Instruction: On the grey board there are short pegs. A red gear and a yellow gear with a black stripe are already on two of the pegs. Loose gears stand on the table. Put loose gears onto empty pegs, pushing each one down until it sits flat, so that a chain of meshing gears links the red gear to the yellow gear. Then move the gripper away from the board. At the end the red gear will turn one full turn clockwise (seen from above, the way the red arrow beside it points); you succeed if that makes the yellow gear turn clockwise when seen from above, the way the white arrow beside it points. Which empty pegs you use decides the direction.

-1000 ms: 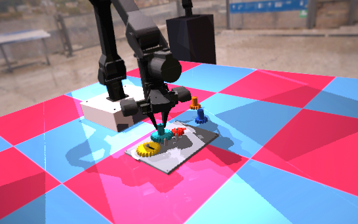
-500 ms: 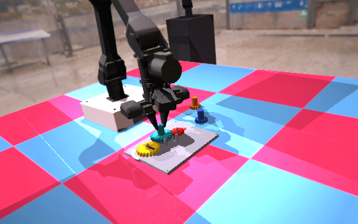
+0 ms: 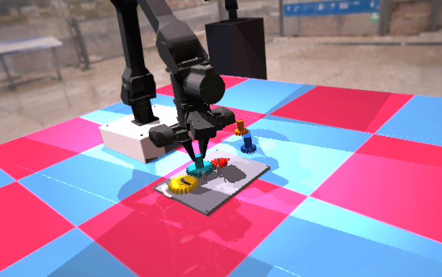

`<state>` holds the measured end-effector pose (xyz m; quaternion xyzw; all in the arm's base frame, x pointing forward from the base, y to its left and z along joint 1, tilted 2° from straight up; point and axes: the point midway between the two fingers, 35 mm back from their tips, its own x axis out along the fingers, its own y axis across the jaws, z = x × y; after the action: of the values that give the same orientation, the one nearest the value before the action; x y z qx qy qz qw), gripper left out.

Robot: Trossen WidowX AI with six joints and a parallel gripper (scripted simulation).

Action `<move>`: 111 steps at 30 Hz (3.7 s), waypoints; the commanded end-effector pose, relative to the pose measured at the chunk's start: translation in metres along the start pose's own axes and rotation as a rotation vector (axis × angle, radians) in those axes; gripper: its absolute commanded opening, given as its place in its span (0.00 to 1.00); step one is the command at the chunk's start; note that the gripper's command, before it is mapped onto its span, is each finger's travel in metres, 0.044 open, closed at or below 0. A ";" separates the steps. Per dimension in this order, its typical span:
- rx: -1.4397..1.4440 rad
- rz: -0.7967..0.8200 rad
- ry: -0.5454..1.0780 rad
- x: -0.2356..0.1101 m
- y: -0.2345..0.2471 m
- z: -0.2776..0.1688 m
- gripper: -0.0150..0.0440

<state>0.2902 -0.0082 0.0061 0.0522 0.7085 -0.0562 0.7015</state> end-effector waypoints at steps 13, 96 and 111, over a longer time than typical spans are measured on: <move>0.205 -0.001 0.001 0.003 -0.001 0.000 0.25; 0.055 -0.002 0.004 -0.085 -0.001 -0.005 1.00; 0.054 0.014 0.004 -0.112 0.162 -0.058 1.00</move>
<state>0.2754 0.1217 0.1140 0.0748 0.7022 -0.0708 0.7045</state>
